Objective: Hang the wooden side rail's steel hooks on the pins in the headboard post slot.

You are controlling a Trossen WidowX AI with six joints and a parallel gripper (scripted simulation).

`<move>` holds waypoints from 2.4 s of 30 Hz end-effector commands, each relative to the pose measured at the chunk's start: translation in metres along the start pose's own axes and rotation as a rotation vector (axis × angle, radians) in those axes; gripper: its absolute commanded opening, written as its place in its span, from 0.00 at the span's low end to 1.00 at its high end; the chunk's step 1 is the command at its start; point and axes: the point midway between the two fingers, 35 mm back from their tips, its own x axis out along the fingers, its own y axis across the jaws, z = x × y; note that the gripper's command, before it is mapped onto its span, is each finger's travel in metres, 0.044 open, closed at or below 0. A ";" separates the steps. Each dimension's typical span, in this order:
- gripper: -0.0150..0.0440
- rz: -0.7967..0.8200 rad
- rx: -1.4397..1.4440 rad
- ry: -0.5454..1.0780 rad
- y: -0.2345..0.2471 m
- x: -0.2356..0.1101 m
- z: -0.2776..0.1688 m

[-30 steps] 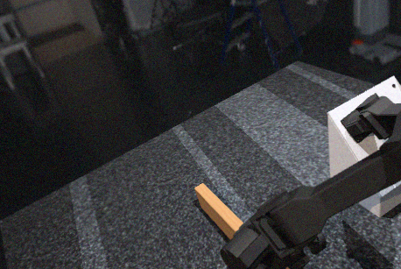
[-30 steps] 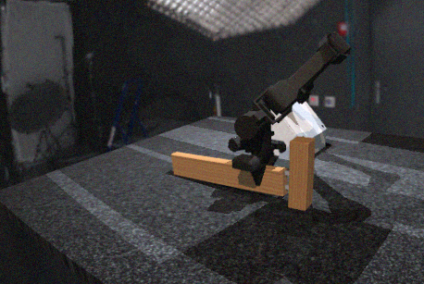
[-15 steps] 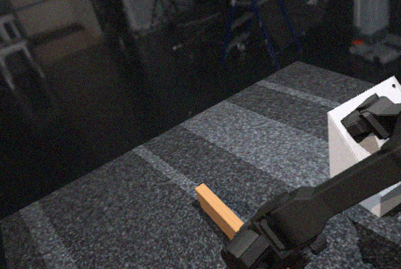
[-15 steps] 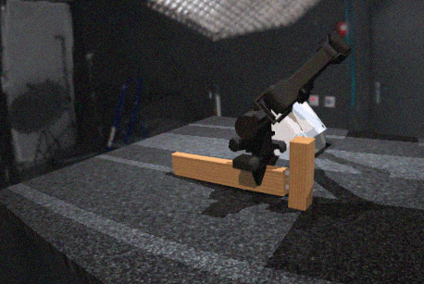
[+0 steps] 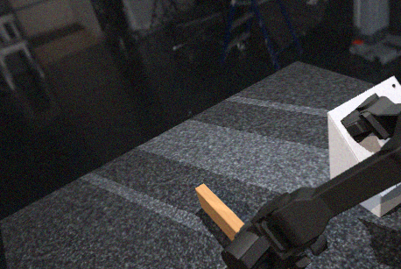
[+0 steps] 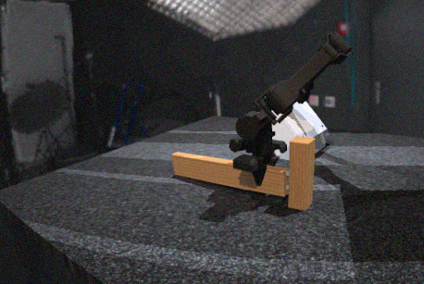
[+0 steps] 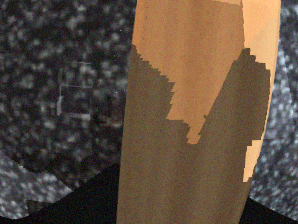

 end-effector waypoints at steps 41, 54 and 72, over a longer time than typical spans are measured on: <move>0.25 0.011 0.001 0.004 0.003 -0.004 -0.006; 0.25 0.011 0.001 0.004 0.004 -0.004 -0.008; 0.25 0.011 0.001 0.004 0.001 -0.004 -0.010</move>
